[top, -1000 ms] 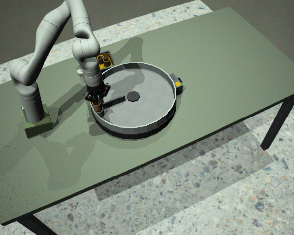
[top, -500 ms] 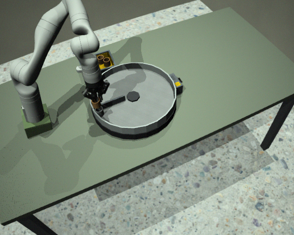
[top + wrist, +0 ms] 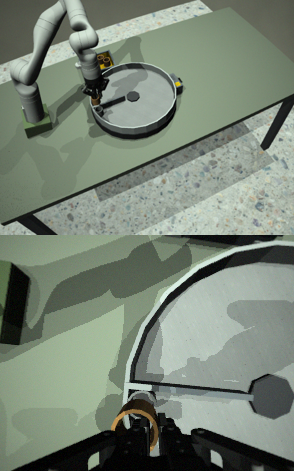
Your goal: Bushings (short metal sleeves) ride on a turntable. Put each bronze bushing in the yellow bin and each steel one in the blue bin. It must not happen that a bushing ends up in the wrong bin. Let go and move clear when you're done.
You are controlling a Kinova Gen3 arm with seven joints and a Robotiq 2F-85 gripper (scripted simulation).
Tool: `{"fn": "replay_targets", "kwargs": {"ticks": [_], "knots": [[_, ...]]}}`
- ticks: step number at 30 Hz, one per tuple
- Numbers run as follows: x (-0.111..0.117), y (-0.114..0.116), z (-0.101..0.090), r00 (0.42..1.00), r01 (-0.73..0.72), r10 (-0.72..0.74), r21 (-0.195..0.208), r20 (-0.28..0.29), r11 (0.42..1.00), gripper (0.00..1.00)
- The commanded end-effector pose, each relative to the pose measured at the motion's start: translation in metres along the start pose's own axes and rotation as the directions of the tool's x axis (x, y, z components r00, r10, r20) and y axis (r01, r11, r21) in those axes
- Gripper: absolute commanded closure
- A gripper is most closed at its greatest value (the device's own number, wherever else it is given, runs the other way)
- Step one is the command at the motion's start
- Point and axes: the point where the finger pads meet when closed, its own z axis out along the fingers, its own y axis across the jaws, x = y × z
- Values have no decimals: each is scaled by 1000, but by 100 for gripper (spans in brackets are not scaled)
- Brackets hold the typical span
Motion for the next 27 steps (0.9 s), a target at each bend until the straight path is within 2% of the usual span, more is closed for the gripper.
{"fn": "replay_targets", "kwargs": {"ticks": [1, 5, 10, 15, 18, 23, 27], "knots": [[10, 6, 0, 1000, 0, 0, -1, 0, 1000, 100], [49, 30, 0, 1000, 0, 0, -1, 0, 1000, 100], [49, 30, 0, 1000, 0, 0, -1, 0, 1000, 100], [98, 60, 0, 1000, 0, 0, -1, 0, 1000, 100], [98, 60, 0, 1000, 0, 0, -1, 0, 1000, 100], [148, 90, 0, 1000, 0, 0, -1, 0, 1000, 100], [148, 90, 0, 1000, 0, 0, -1, 0, 1000, 100]]}}
